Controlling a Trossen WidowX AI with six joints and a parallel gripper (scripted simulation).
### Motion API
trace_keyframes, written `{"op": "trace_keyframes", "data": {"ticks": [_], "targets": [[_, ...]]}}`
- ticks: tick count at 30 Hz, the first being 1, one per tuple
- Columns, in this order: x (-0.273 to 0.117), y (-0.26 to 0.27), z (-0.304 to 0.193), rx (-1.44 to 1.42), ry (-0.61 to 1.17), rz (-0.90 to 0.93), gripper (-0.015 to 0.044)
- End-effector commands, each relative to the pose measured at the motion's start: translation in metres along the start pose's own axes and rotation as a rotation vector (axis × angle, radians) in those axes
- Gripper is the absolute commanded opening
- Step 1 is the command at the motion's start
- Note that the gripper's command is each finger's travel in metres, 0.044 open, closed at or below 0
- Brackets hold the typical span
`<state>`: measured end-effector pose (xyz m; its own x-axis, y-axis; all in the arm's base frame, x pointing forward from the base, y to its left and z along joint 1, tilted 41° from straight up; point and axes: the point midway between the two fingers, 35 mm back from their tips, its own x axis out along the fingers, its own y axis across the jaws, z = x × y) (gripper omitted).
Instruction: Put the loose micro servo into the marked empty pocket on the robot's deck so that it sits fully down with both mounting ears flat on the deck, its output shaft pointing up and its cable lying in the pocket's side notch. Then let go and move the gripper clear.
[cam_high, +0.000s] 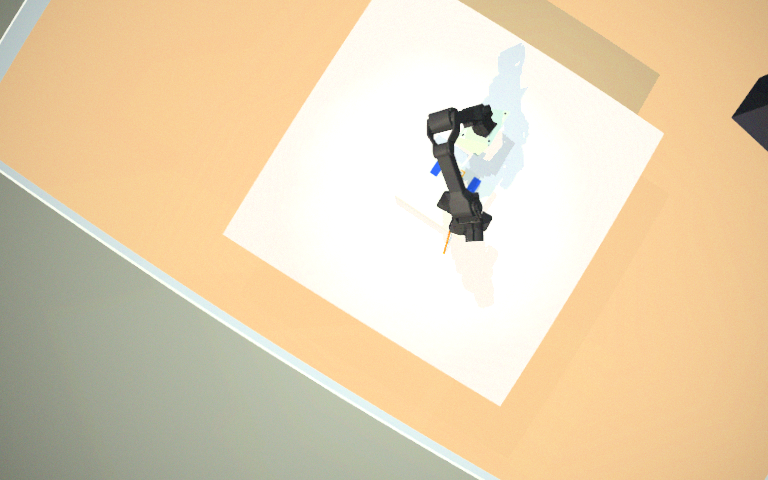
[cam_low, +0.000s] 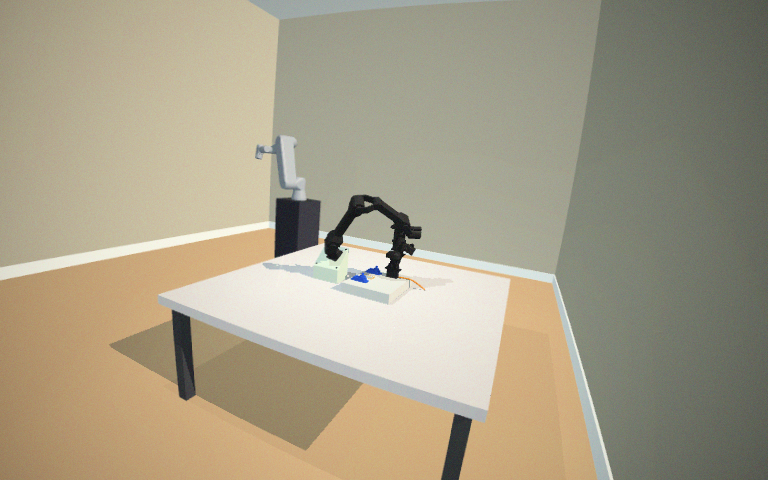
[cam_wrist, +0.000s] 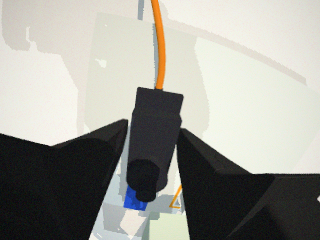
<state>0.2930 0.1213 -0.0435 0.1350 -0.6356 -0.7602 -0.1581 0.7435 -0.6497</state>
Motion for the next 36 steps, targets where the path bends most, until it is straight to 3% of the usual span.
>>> {"op": "trace_keyframes", "data": {"ticks": [1,5,8,14,36], "targets": [[0.000,0.000,0.001,-0.005,-0.004,-0.004,0.0105],[0.000,0.000,0.001,-0.005,-0.004,-0.004,0.0078],[-0.005,0.000,0.001,-0.005,-0.004,-0.004,0.0000],[-0.029,-0.003,-0.003,-0.006,-0.004,-0.003,0.0000],[-0.030,-0.009,-0.022,-0.007,-0.003,-0.003,0.0000]]}}
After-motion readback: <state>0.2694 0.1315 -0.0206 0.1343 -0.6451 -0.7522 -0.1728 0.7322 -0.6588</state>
